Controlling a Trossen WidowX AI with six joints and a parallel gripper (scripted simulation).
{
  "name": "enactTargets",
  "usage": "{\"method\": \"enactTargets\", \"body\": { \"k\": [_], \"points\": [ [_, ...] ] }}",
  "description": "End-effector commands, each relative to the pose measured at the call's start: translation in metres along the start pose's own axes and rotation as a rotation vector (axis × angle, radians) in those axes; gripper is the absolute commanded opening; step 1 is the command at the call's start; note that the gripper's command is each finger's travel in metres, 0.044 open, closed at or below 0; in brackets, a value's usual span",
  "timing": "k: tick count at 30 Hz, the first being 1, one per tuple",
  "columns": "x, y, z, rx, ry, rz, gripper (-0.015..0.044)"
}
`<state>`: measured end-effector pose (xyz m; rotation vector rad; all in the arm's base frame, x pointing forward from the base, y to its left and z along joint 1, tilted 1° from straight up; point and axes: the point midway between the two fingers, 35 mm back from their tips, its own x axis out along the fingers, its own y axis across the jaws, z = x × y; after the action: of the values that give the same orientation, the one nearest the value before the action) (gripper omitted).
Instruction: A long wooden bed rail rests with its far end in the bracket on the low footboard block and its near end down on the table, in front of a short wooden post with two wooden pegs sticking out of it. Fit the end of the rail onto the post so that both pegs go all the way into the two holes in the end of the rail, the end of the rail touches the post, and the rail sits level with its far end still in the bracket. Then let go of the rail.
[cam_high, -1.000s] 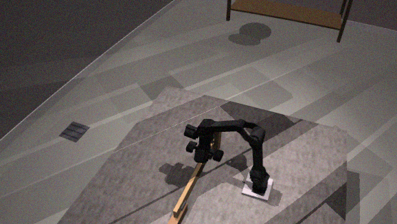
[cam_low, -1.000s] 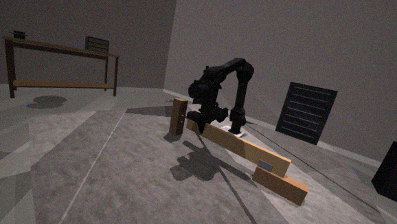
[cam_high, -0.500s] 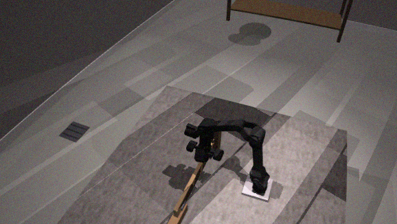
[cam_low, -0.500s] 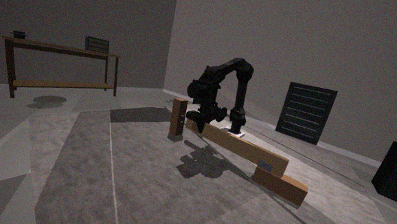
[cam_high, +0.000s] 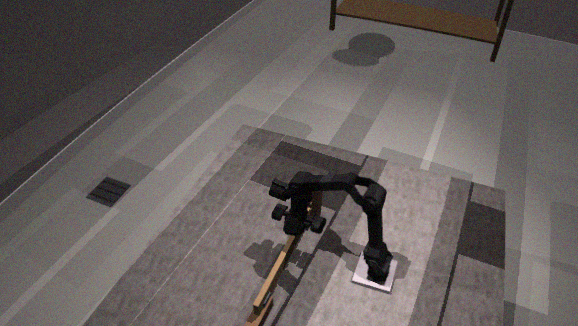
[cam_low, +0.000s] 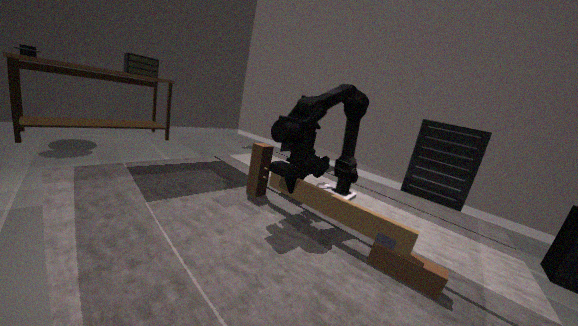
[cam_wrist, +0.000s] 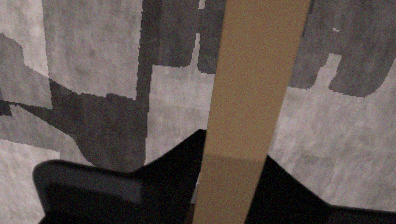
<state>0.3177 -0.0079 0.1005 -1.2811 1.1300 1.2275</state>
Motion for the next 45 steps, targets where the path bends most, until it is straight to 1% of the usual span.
{"method": "enactTargets", "body": {
  "k": [1,45],
  "points": [
    [0.000,0.000,-0.002,-0.001,0.002,-0.001,0.0000],
    [-0.001,0.000,-0.016,-0.001,0.004,-0.001,0.0000]
  ]
}}
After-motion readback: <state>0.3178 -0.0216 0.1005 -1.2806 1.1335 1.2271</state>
